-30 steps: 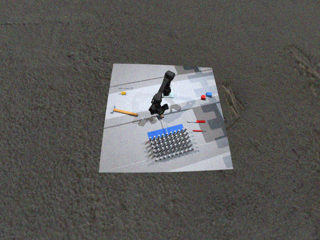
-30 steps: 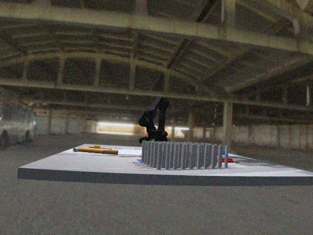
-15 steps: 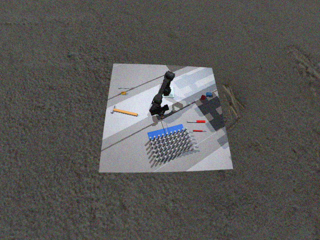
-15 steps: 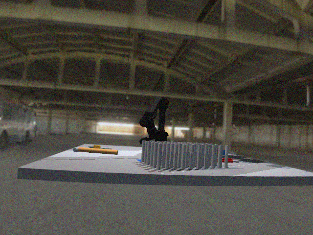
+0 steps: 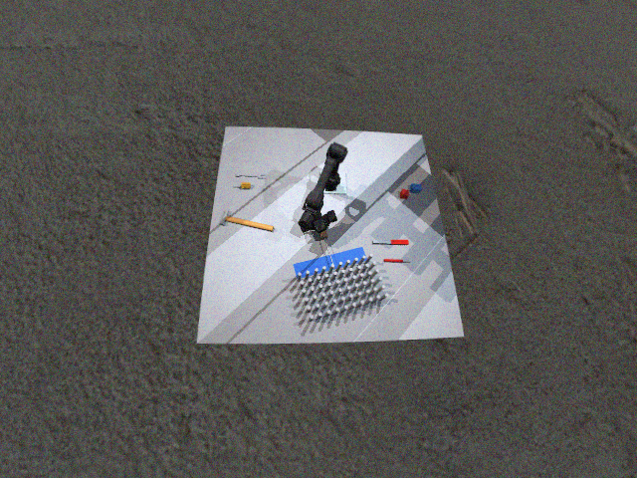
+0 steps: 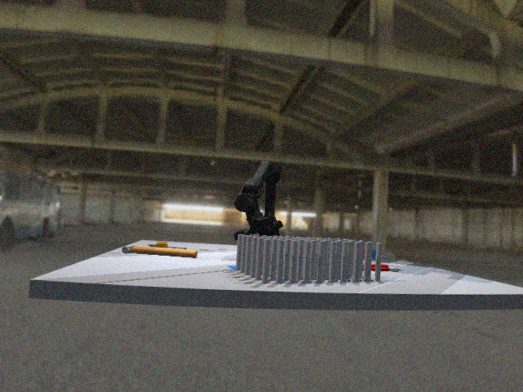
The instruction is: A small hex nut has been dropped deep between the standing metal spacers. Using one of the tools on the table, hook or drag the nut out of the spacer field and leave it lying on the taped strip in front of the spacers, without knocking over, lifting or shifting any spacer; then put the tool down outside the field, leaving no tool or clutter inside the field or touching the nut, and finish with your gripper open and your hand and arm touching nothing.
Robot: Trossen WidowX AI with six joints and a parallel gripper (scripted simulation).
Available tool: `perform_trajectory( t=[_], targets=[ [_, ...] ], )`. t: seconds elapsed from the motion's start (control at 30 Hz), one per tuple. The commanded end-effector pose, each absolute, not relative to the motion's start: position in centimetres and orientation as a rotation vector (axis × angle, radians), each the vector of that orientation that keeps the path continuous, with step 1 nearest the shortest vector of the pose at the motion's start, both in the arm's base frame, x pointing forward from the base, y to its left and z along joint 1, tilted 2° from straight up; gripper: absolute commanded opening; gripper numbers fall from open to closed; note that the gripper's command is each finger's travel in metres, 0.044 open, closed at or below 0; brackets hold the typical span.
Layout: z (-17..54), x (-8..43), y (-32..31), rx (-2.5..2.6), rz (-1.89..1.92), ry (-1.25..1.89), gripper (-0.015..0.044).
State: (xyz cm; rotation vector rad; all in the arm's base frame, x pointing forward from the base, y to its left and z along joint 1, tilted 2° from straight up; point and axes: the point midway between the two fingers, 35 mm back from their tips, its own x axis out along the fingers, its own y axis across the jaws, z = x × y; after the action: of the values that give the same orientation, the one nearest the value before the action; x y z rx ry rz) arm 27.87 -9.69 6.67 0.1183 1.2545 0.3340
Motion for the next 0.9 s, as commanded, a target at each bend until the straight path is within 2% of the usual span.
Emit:
perform_trajectory(
  t=[0.0, 0.87],
  targets=[
    [6.7, 28.5, -9.6, 0.124, 0.335, 1.252, 0.0],
    [6.8, 30.5, -9.3, 0.124, 0.335, 1.25, 0.0]
  ],
)
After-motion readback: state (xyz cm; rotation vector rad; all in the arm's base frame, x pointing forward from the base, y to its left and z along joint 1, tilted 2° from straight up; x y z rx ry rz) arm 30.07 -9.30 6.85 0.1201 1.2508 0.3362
